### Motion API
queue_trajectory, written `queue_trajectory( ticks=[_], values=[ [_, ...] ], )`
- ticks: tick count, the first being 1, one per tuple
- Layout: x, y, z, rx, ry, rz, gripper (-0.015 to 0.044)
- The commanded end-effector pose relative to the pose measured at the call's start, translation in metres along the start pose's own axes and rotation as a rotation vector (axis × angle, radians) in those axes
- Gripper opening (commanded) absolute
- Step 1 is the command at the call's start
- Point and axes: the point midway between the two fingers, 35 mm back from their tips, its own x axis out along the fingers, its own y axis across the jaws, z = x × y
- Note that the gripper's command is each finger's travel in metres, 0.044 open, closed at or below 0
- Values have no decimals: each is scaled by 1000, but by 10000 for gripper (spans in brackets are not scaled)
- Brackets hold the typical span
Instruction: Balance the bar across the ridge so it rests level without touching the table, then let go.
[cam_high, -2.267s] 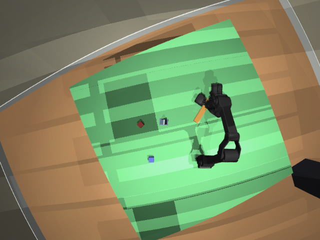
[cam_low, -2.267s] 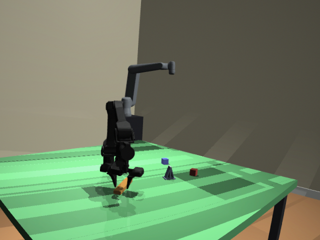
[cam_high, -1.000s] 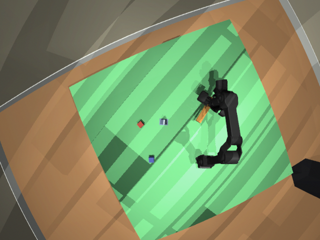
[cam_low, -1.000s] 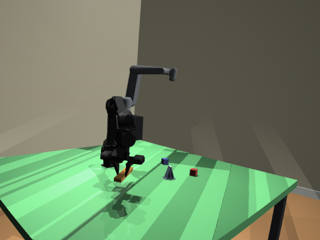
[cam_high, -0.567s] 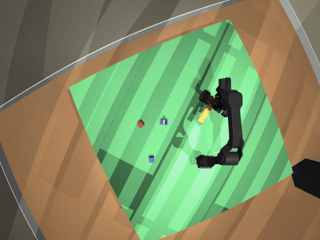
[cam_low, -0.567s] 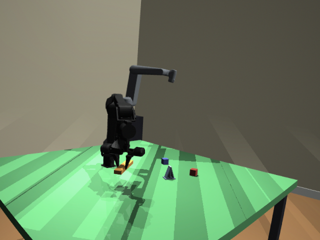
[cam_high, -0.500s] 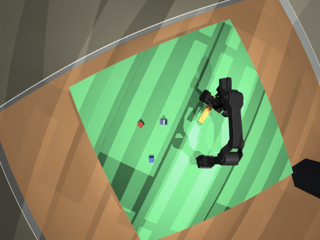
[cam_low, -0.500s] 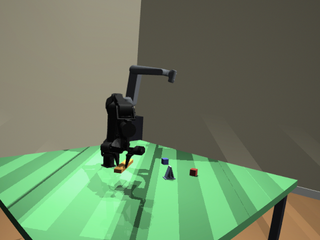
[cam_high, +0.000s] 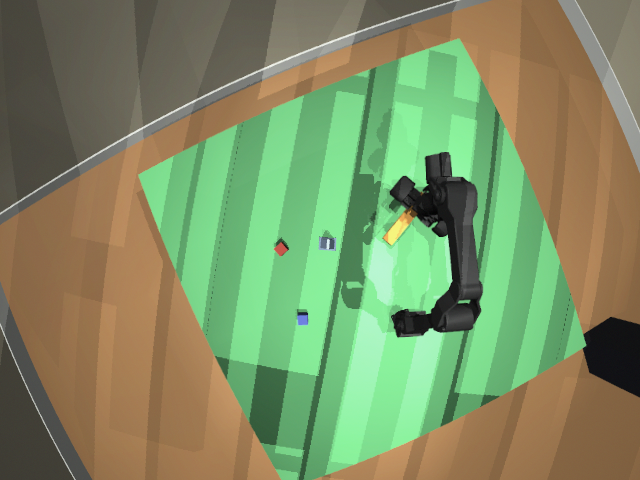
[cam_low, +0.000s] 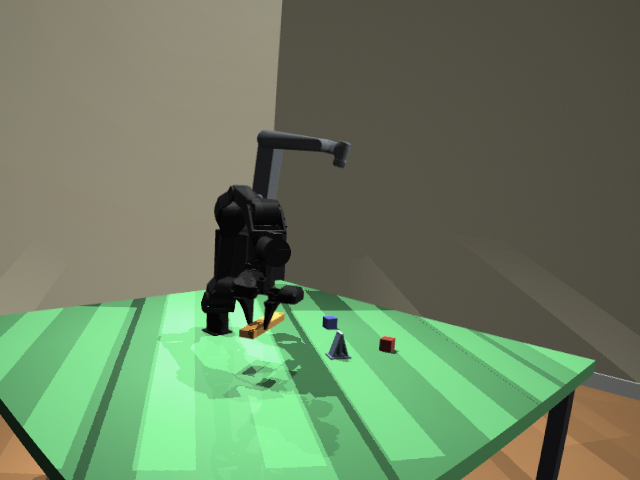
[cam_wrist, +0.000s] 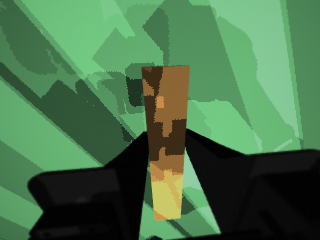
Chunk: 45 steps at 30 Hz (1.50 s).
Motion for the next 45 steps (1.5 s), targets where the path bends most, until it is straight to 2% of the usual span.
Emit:
queue_trajectory(
  ticks=[1, 24, 45],
  values=[
    [-3, 12, -8, 52, -5, 8, 0],
    [-4, 69, -78, 406, 4, 12, 0],
    [-6, 100, -154, 725, 13, 12, 0]
  ],
)
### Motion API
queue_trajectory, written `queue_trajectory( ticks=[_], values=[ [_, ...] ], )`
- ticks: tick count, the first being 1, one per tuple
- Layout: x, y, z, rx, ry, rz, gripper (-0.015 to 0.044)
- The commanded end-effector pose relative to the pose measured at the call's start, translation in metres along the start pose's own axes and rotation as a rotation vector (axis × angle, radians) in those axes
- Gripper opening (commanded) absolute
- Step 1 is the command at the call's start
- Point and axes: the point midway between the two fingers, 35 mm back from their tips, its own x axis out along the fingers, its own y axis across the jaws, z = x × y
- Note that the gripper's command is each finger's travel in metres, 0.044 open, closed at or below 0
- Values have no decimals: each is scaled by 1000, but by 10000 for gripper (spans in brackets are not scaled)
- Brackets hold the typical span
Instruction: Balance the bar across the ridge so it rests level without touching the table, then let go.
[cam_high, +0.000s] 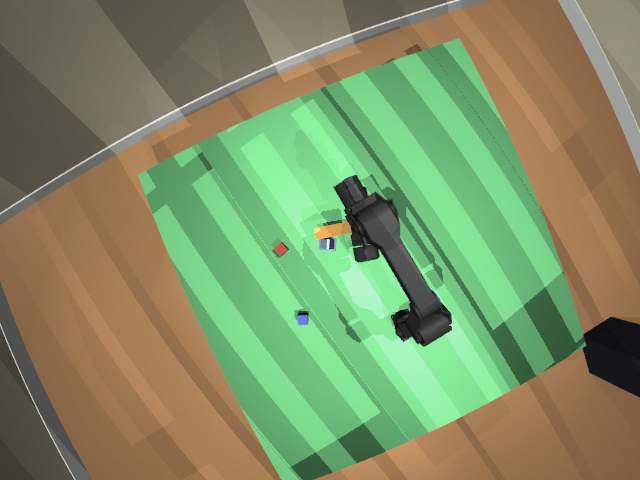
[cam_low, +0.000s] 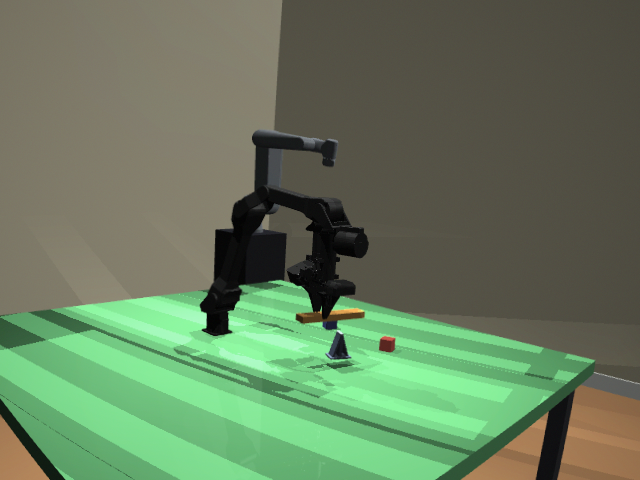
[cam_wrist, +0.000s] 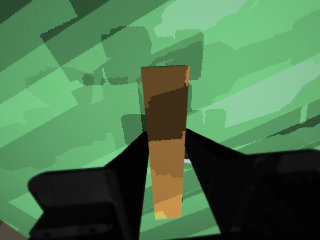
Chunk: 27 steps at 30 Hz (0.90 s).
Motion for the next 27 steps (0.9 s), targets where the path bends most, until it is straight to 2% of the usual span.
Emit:
queue_trajectory(
  ticks=[1, 15, 27],
  values=[
    [1, -8, -13, 53, 1, -4, 0],
    [0, -39, -55, 241, 4, -7, 0],
    [11, -43, -59, 253, 4, -7, 0]
  ],
)
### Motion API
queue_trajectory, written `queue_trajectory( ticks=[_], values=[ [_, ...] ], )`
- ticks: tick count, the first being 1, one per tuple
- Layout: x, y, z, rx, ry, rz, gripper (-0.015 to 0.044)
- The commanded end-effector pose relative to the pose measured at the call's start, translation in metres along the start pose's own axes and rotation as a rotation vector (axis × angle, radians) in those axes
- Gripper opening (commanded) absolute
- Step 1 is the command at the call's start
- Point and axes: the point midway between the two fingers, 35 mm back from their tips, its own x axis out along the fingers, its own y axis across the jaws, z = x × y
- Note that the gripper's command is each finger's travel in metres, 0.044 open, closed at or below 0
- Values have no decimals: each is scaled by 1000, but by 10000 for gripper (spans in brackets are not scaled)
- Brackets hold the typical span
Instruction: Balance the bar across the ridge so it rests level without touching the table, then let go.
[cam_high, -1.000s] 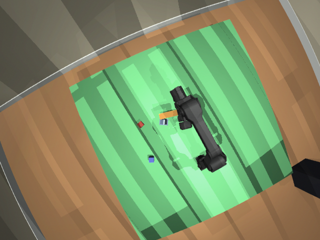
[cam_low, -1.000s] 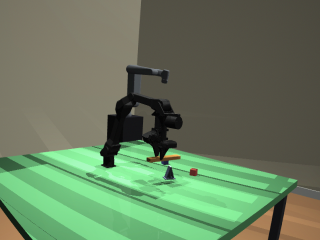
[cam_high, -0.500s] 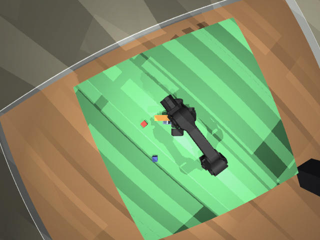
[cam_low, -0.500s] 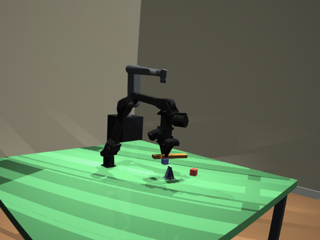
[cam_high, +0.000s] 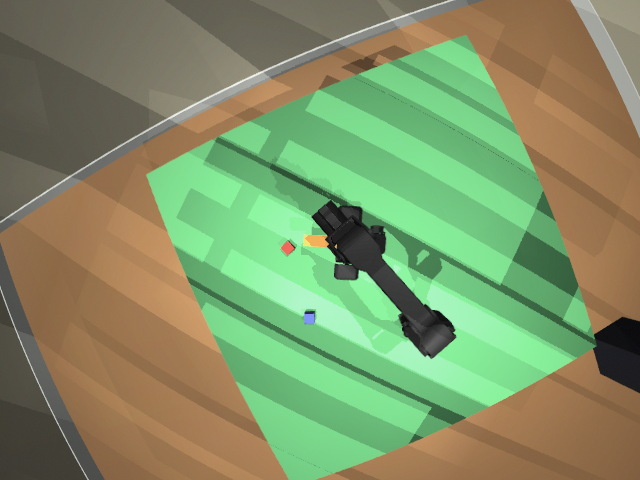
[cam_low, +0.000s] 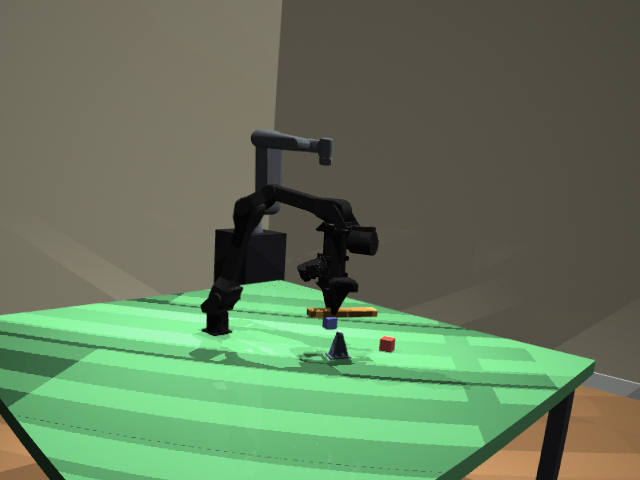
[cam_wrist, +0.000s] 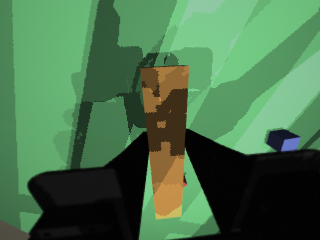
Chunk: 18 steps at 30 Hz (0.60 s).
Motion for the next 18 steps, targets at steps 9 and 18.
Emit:
queue_trajectory(
  ticks=[9, 18],
  values=[
    [20, -2, 0, 4, -3, -6, 0],
    [34, -3, 1, 4, -3, -6, 0]
  ],
)
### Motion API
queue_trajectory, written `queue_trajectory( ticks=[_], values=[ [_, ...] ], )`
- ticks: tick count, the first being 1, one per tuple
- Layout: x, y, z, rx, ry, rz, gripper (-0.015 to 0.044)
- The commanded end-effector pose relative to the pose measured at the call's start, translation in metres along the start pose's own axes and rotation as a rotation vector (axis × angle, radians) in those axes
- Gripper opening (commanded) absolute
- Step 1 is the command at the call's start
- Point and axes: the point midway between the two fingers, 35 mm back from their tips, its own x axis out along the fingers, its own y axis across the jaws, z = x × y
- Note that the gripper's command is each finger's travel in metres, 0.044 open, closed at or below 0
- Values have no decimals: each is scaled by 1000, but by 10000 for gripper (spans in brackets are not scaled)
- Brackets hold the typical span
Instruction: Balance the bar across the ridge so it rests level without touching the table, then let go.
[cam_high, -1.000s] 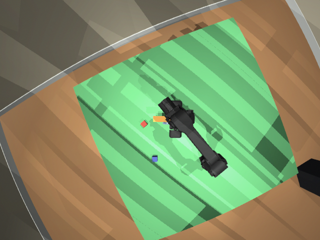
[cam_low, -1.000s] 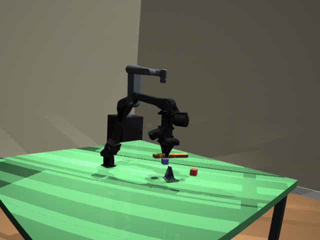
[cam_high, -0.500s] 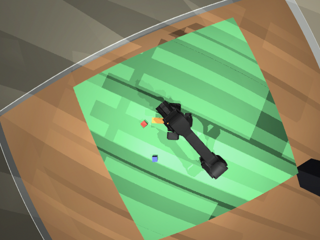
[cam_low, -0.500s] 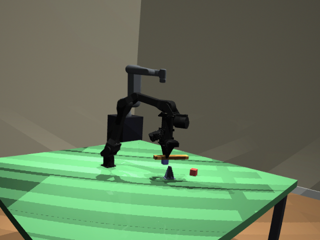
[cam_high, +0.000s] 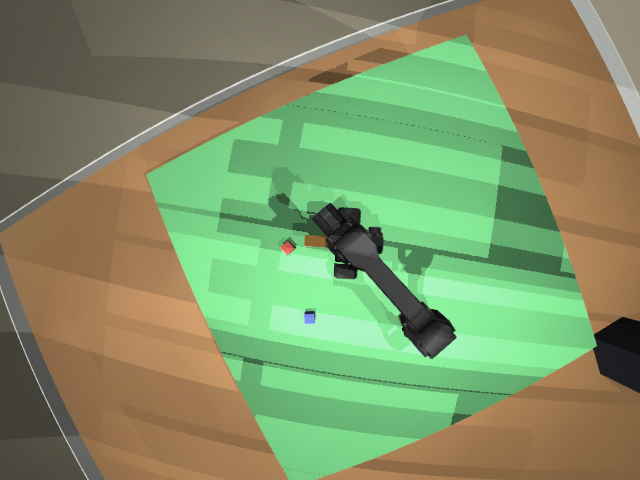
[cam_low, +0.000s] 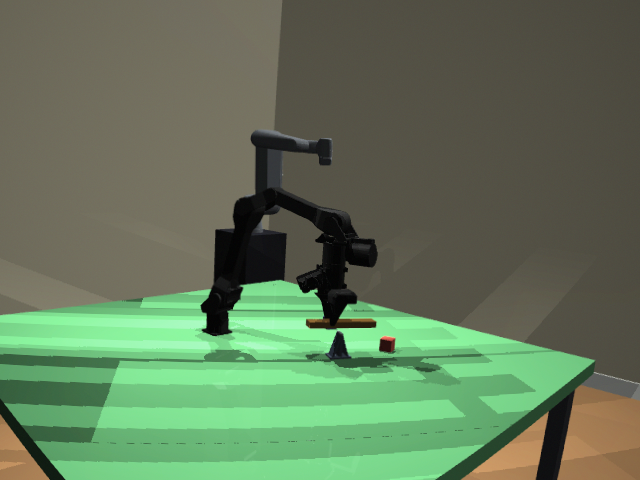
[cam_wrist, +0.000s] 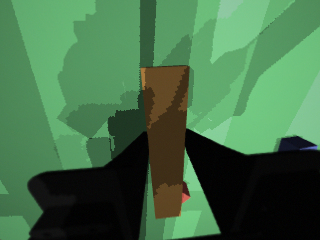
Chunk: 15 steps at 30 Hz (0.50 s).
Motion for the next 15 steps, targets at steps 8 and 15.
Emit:
queue_trajectory(
  ticks=[8, 15],
  values=[
    [9, -2, 1, 3, -2, -6, 0],
    [8, -2, 1, 3, -2, -6, 0]
  ],
)
